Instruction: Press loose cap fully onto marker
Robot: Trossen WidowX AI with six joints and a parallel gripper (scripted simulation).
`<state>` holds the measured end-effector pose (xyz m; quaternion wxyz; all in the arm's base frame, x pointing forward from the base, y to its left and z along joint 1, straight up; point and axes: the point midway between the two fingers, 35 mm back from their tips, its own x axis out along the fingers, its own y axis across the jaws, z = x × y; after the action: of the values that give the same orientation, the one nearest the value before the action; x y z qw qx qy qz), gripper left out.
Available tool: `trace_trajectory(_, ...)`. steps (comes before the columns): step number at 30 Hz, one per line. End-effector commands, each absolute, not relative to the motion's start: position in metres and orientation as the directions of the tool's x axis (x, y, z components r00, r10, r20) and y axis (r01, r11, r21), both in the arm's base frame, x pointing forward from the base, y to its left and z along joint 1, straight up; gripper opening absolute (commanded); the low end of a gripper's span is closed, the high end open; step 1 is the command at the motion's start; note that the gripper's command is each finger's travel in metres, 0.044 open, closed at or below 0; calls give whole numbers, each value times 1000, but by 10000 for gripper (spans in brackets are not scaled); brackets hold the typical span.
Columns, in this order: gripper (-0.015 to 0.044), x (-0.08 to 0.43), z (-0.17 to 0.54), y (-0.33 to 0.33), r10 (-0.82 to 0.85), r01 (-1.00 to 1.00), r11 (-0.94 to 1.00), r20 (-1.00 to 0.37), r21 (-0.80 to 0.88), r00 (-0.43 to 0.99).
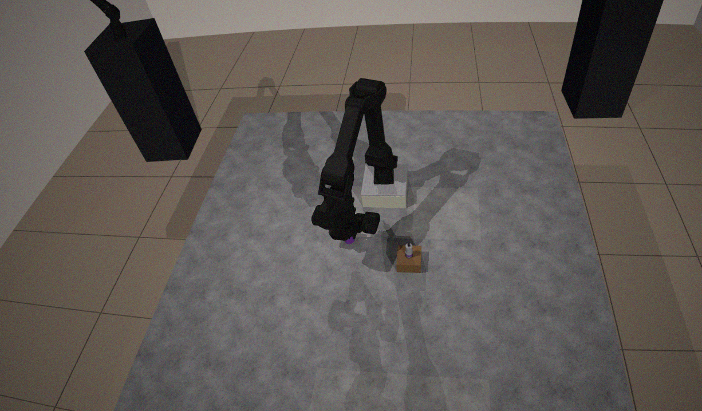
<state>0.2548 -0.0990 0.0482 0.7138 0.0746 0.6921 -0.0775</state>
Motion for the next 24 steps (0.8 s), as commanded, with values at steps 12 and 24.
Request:
trace_trajectory(12,0,274,64,-66,-6,215,977,-1000,0,29)
trace_trajectory(24,0,288,76,-30,-3,215,977,-1000,3,30)
